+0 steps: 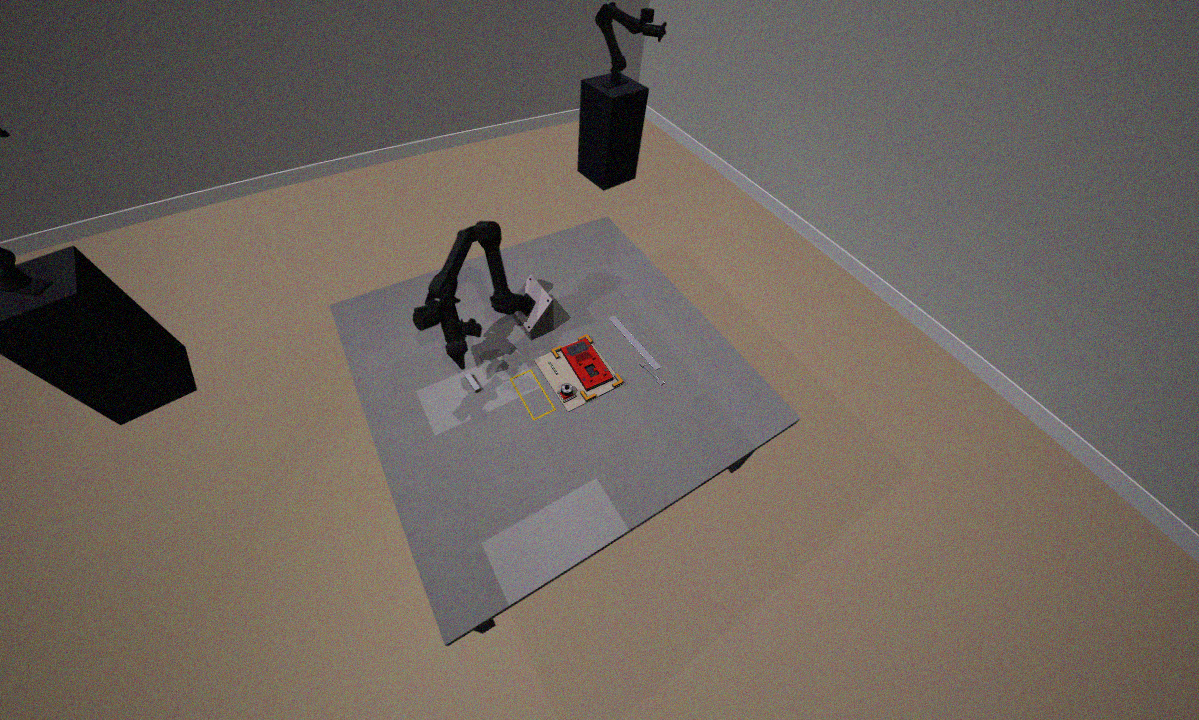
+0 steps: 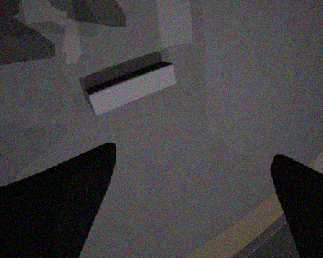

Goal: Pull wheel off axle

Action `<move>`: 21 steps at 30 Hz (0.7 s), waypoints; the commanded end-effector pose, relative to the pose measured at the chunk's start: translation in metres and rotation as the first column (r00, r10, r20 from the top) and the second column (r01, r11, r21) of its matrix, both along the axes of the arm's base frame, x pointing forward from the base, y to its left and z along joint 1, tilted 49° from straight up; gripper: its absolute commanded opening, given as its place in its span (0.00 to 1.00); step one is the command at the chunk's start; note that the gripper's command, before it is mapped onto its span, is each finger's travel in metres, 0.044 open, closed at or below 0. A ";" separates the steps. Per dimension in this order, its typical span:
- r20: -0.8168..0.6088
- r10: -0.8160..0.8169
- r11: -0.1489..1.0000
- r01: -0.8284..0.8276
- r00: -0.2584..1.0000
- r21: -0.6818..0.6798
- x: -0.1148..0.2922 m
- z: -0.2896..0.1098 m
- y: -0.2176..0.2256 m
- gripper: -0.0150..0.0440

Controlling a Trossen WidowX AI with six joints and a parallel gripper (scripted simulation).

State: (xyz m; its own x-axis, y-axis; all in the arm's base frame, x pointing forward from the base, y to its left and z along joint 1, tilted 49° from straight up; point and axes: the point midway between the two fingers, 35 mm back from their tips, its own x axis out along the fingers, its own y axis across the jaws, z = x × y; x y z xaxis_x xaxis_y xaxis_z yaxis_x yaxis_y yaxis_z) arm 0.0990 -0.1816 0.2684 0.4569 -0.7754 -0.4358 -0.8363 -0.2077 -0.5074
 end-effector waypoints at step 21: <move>0.088 -0.342 0.759 0.220 0.936 0.613 0.096 -0.053 -0.004 0.76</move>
